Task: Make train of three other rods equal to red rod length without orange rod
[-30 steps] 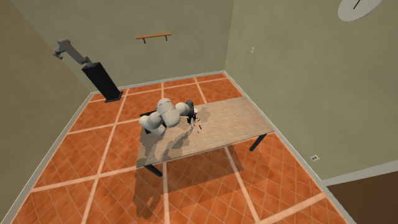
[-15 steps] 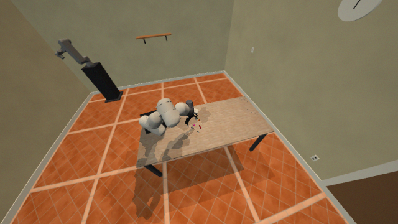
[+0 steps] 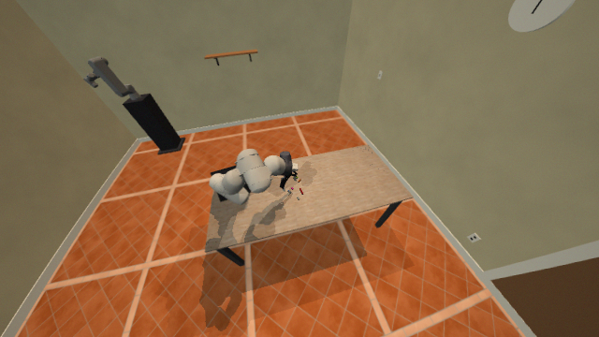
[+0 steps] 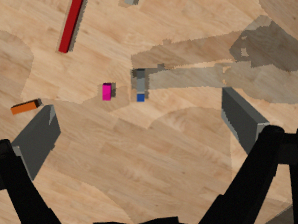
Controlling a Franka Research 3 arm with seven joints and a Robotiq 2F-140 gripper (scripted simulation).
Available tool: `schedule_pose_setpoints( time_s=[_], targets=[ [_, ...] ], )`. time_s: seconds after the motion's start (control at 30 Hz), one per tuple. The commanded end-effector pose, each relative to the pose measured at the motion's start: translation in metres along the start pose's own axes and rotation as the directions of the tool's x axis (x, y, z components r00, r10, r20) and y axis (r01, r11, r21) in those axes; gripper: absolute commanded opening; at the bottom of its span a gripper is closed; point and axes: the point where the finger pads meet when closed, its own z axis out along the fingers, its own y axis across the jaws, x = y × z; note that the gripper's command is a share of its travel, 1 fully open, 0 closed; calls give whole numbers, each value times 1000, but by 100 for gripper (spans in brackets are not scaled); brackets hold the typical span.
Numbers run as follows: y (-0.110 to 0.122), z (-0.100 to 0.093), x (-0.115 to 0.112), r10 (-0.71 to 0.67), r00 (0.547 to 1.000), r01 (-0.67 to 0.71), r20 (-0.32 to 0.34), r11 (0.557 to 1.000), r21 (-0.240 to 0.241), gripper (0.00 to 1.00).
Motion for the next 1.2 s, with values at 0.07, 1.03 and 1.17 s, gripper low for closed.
schedule_pose_setpoints(
  time_s=[0.07,1.03,1.17],
  targets=[
    [-1,0,5,-197,980,197,7,980,-5,100],
    [-3,3,20,-593,805,593,10,805,1,100],
    [-3,4,22,-640,768,640,10,768,2,100]
  ],
)
